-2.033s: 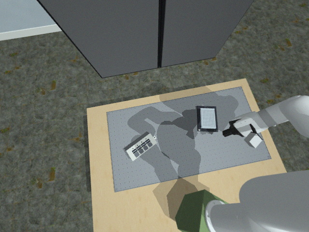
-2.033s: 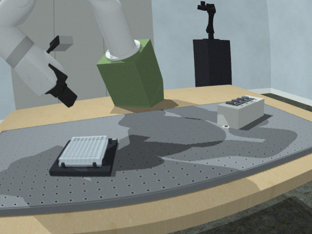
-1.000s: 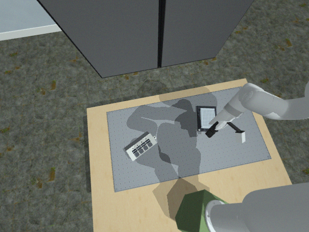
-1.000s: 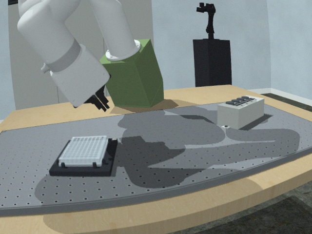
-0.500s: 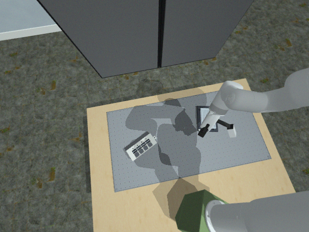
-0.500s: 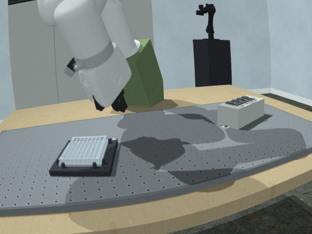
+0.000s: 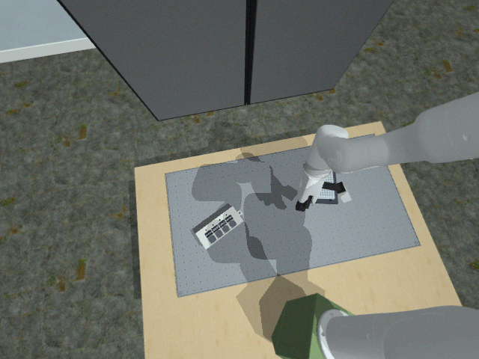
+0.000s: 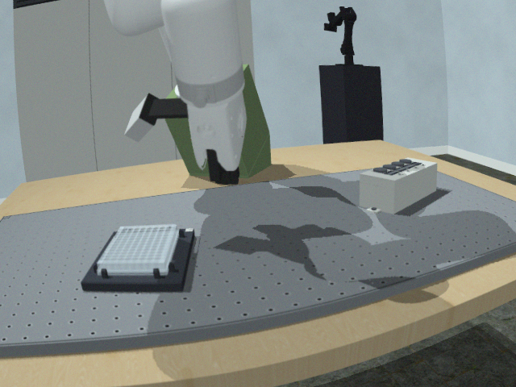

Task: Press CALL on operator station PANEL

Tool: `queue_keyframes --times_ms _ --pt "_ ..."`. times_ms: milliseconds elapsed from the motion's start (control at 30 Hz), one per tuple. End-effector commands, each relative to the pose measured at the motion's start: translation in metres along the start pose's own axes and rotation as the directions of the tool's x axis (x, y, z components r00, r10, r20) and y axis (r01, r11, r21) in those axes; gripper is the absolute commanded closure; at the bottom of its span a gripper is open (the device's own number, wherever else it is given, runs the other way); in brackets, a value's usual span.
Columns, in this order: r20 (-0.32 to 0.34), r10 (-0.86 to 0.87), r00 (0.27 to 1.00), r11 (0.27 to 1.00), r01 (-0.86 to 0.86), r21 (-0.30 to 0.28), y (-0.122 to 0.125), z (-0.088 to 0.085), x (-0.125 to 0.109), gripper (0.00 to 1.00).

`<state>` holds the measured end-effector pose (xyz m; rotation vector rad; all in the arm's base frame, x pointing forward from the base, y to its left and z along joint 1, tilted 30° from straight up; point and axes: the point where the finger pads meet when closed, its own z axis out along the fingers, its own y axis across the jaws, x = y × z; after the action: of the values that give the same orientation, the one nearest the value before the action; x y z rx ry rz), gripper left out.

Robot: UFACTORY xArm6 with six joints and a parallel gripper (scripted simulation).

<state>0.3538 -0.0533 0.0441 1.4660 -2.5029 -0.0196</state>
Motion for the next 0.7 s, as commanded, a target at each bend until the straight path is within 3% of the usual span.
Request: queue_keyframes --times_ms 0,233,400,667 --pt "-0.035 -0.122 0.992 0.992 0.123 0.026 0.001 0.0 -0.01 1.0" --pt "-0.093 -0.304 0.948 0.95 0.31 0.05 0.005 0.002 -0.029 1.0" --pt "-0.145 -0.446 0.883 0.887 0.457 0.06 0.011 0.003 -0.053 1.0" --pt "-0.207 -0.597 0.775 0.783 0.62 0.059 0.017 0.005 -0.073 1.0"
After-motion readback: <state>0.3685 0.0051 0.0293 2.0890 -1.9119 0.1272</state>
